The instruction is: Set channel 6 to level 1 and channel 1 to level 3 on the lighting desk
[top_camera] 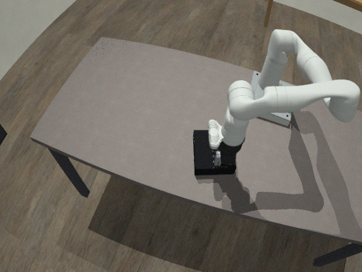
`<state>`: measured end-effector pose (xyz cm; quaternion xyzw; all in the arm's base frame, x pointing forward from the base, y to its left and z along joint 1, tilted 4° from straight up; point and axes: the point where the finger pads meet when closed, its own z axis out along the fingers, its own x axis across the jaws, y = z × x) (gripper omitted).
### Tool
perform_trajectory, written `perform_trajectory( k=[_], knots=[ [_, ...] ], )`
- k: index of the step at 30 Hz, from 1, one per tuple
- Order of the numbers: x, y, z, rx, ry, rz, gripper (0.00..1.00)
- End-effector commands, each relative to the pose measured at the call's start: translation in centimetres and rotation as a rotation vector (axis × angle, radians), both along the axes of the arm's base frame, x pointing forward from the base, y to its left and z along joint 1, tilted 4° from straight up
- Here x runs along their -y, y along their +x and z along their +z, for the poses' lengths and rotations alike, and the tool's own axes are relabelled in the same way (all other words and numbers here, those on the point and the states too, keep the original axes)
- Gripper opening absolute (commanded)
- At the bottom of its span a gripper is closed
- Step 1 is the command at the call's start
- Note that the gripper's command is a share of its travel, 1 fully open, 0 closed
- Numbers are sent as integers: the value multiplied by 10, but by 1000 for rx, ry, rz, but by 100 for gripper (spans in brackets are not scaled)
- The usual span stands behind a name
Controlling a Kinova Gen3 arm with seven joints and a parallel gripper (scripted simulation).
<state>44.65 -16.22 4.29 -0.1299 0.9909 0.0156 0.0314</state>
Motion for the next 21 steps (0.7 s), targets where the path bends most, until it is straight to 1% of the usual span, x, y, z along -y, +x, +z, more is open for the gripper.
perform_trajectory(
  k=[1, 5, 9, 11, 17, 21],
  knots=[
    [0, 0, 2, 2, 0, 0, 0],
    [1, 0, 9, 2, 0, 0, 0],
    [1, -1, 20, 2, 0, 0, 0],
    [1, -1, 20, 2, 0, 0, 0],
    [2, -2, 36, 2, 0, 0, 0],
    [2, -2, 40, 2, 0, 0, 0]
  ],
)
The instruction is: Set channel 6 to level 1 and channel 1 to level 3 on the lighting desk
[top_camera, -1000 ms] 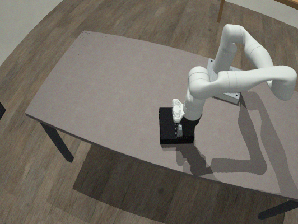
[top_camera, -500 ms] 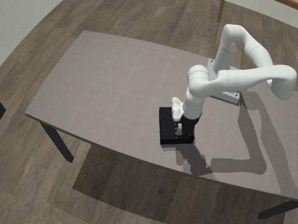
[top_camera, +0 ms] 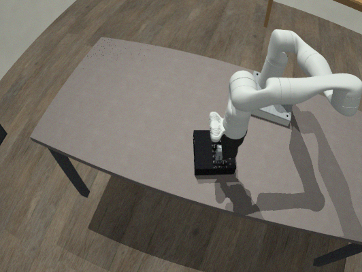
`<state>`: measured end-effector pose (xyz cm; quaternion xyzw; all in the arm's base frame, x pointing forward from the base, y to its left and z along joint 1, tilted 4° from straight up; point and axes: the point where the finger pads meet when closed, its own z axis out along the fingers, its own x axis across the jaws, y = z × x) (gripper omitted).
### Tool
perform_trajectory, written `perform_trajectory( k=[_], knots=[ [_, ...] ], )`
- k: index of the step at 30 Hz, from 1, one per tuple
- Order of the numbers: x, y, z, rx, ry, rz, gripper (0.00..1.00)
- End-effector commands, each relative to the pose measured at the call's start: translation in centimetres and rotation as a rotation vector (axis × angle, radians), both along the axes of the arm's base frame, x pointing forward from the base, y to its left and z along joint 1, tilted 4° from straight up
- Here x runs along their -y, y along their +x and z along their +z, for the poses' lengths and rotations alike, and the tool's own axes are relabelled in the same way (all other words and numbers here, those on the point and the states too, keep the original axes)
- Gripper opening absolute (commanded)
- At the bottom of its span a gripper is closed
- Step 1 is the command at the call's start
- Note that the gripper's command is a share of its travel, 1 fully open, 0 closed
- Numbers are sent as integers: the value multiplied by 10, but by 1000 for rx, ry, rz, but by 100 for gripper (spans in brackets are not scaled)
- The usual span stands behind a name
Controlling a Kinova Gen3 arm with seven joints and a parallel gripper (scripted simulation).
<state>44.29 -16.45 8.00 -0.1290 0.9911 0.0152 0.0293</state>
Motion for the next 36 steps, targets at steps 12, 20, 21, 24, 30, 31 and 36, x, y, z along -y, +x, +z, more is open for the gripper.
perform_trajectory(
  k=[12, 20, 21, 24, 30, 31, 36],
  knots=[
    [0, 2, 3, 6, 1, 1, 0],
    [18, -24, 1, 8, -1, 1, 0],
    [23, -32, 0, 8, -1, 1, 0],
    [28, -42, -1, 8, -1, 1, 0],
    [49, -92, -8, 7, 0, 1, 0],
    [50, -95, -8, 6, 1, 1, 0],
    [51, -98, -9, 6, 1, 1, 0]
  ],
)
